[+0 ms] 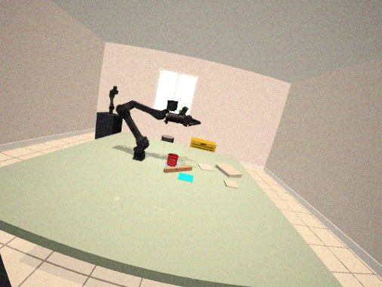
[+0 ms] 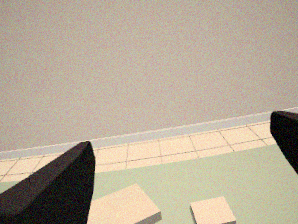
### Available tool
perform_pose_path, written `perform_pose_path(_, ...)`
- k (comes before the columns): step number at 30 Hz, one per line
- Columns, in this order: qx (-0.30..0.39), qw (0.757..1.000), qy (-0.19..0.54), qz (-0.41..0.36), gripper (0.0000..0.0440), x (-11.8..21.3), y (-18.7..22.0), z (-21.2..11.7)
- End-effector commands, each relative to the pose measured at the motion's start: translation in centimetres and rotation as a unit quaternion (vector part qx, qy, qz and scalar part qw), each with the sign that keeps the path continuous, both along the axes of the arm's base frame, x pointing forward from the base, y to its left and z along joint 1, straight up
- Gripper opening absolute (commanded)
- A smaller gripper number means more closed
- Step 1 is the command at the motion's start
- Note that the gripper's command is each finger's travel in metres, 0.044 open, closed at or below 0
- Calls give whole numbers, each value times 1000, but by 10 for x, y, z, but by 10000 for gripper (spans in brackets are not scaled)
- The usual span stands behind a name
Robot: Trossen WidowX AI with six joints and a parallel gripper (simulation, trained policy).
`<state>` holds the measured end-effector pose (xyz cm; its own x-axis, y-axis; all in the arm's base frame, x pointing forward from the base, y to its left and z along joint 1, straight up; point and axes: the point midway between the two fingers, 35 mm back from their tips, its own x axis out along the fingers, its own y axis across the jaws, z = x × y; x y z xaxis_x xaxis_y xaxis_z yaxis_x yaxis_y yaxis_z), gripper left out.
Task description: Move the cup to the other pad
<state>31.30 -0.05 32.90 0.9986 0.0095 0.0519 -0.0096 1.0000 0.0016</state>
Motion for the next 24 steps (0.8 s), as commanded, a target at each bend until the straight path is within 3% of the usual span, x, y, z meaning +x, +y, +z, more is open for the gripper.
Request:
perform_pose_path(1,2,1000,1,-1,374,-1,0,0)
perform_pose_path(12,30,999,40,-10,91,-7,-3,-5)
perform_pose_path(24,88,991,104,-7,98,-10,1,-8)
